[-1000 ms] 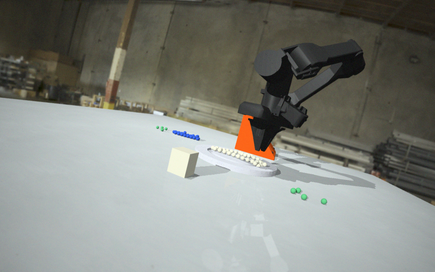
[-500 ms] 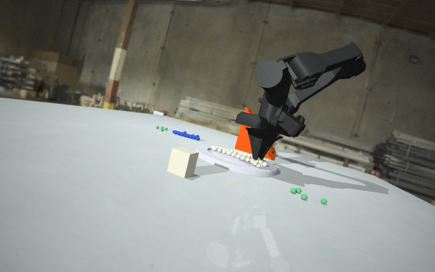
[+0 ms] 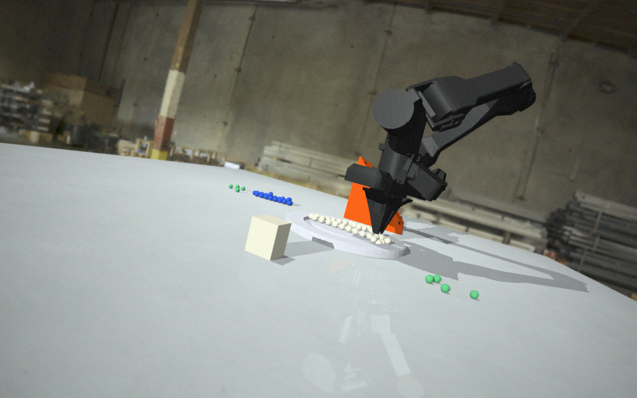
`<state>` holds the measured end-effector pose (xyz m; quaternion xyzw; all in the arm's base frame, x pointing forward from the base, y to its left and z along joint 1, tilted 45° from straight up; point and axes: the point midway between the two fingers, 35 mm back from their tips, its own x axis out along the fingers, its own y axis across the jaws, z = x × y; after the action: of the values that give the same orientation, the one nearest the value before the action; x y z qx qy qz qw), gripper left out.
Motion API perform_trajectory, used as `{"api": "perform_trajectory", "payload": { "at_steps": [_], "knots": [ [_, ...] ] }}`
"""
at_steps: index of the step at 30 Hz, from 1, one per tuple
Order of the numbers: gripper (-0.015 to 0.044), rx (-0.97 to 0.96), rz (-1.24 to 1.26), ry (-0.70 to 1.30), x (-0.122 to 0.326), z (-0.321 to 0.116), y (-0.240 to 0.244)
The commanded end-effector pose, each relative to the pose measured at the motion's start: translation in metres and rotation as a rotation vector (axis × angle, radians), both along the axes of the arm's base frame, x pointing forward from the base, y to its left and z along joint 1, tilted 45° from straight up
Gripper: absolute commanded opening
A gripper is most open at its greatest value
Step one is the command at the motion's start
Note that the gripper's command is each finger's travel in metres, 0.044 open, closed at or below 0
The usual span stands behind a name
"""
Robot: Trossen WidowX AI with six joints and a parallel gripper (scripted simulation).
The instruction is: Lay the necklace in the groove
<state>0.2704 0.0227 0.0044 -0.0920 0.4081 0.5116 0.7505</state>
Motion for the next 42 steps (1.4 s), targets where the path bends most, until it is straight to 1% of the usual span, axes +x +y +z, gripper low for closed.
{"api": "perform_trajectory", "payload": {
  "at_steps": [1, 22, 32, 41, 42],
  "knots": [
    [0.0, 0.0, 0.0, -0.001, 0.0, 0.0, 0.0],
    [0.0, 0.005, -0.002, 0.001, -0.001, 0.005, -0.004],
    [0.0, 0.006, -0.002, 0.002, -0.007, 0.009, 0.002],
    [0.0, 0.006, -0.002, 0.002, -0.006, 0.003, 0.008],
    [0.0026, 0.0, -0.001, -0.002, -0.005, 0.005, 0.004]
  ]
}}
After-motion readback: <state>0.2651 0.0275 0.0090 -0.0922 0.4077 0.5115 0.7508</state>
